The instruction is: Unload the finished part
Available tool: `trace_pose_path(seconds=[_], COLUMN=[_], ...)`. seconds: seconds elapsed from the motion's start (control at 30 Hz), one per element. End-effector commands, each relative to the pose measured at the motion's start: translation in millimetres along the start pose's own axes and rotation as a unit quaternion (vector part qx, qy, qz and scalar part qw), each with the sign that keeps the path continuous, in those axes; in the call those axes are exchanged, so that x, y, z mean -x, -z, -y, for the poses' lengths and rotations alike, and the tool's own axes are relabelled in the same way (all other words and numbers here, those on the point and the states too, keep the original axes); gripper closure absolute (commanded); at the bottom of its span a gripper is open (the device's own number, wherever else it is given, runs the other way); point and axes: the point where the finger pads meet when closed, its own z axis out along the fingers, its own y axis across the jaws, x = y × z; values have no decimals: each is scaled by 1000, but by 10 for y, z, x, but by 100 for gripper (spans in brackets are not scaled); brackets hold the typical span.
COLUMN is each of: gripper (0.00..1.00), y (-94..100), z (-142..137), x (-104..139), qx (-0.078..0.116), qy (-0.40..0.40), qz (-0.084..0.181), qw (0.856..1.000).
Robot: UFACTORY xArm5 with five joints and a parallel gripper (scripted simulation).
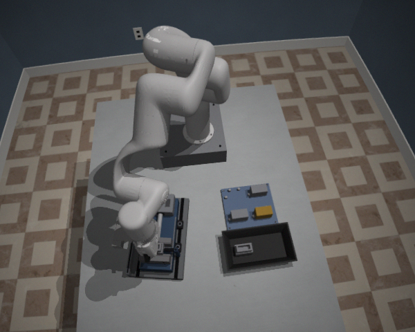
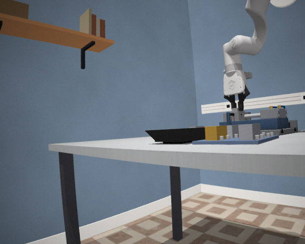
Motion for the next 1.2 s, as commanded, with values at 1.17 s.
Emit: trace_pose_path(seconds=[1.17], gripper=[100], y=[456], z=[9], x=[-9], qx=[-2], qy=[0], qz=[0], qw=[1000])
